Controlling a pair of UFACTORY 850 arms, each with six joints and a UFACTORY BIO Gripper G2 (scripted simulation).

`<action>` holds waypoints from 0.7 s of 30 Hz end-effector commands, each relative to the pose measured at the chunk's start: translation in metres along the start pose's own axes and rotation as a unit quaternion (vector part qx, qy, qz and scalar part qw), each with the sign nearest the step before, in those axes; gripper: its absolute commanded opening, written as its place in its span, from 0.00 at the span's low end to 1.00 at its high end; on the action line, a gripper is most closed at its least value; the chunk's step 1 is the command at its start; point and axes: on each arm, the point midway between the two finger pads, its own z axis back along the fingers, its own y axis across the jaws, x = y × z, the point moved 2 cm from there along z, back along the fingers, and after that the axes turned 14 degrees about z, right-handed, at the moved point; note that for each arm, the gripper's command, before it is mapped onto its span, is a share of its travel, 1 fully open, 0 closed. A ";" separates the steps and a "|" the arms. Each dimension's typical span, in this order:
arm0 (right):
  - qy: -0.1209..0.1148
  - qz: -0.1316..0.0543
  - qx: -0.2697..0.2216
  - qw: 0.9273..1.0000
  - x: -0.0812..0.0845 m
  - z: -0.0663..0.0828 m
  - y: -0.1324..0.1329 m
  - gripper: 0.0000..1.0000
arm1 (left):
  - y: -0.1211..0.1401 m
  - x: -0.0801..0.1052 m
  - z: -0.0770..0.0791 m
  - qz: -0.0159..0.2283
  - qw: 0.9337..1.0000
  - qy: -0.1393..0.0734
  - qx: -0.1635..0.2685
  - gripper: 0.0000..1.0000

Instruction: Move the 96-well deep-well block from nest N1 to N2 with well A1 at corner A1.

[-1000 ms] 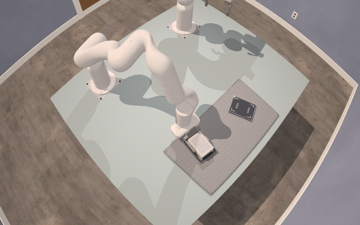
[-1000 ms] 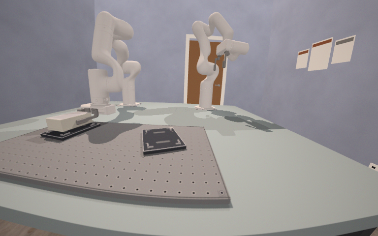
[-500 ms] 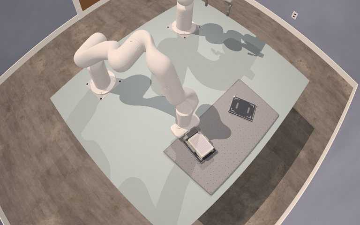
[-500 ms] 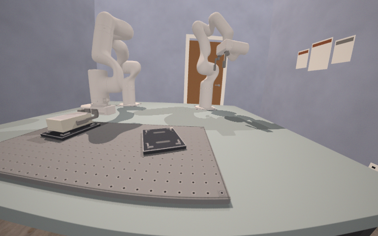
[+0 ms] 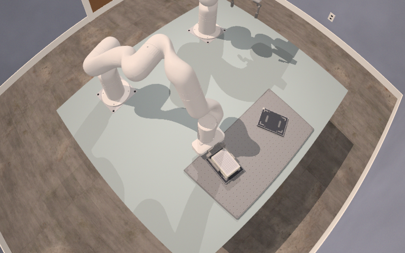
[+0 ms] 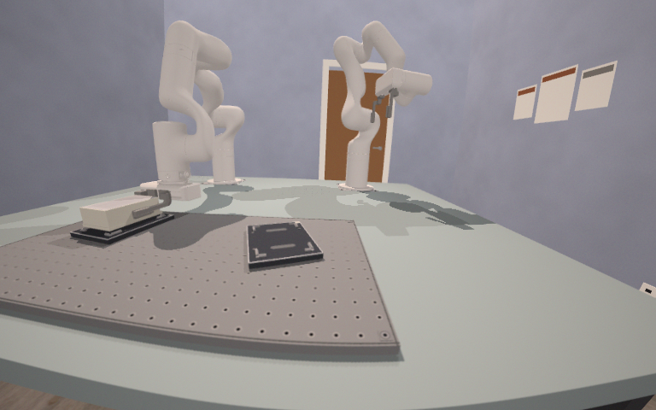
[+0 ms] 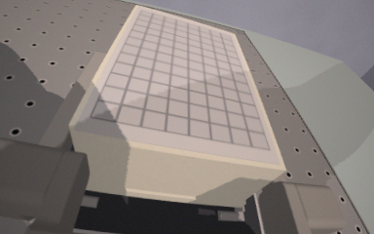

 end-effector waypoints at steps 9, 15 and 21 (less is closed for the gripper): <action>-0.001 0.000 0.000 1.000 0.000 -0.001 0.000 0.00 | 0.000 0.000 0.000 0.000 1.000 0.000 -0.001 1.00; -0.001 0.000 0.000 1.000 -0.001 -0.001 0.001 0.00 | 0.000 0.000 0.000 0.000 1.000 0.000 -0.001 1.00; -0.001 0.000 0.000 1.000 -0.002 -0.001 0.001 0.00 | 0.000 0.000 0.000 0.000 1.000 0.000 -0.001 1.00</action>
